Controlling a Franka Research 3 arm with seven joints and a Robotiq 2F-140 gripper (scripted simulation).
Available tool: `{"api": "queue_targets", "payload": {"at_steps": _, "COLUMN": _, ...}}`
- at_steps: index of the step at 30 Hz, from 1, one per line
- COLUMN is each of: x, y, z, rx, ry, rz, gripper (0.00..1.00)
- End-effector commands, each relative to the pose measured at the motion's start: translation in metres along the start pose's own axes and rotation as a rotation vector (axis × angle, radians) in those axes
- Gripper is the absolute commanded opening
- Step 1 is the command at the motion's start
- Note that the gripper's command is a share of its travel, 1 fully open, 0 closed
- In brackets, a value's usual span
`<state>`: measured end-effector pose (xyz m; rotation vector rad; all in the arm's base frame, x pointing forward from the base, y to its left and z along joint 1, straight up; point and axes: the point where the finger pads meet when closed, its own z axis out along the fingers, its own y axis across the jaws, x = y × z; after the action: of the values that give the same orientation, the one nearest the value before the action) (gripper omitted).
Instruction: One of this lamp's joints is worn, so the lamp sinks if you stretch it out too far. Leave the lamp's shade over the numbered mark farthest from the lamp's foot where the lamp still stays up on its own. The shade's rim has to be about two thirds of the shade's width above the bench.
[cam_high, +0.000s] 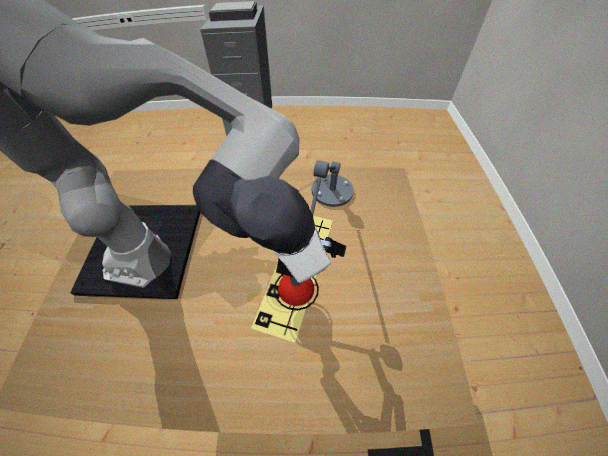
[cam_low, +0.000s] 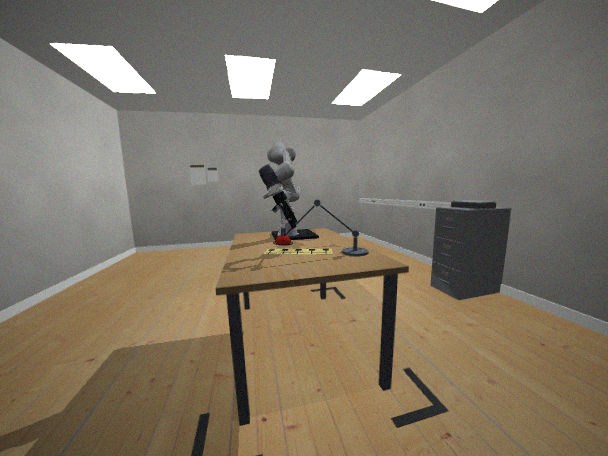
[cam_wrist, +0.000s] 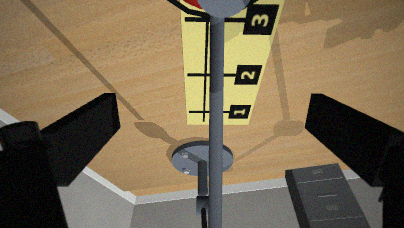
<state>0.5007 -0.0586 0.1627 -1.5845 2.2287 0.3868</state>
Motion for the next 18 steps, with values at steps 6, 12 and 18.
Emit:
{"api": "queue_targets", "payload": {"at_steps": 6, "x": -0.0004, "y": 0.0008, "z": 0.0006, "rx": -0.001, "ry": 0.0, "rz": 0.001, "gripper": 1.0}}
{"api": "queue_targets", "payload": {"at_steps": 12, "x": 0.0001, "y": 0.0001, "z": -0.0001, "rx": 0.0, "ry": 0.0, "rz": 0.001, "gripper": 1.0}}
{"api": "queue_targets", "payload": {"at_steps": 18, "x": 0.0002, "y": -0.0001, "z": -0.0002, "rx": 0.0, "ry": 0.0, "rz": 0.0, "gripper": 1.0}}
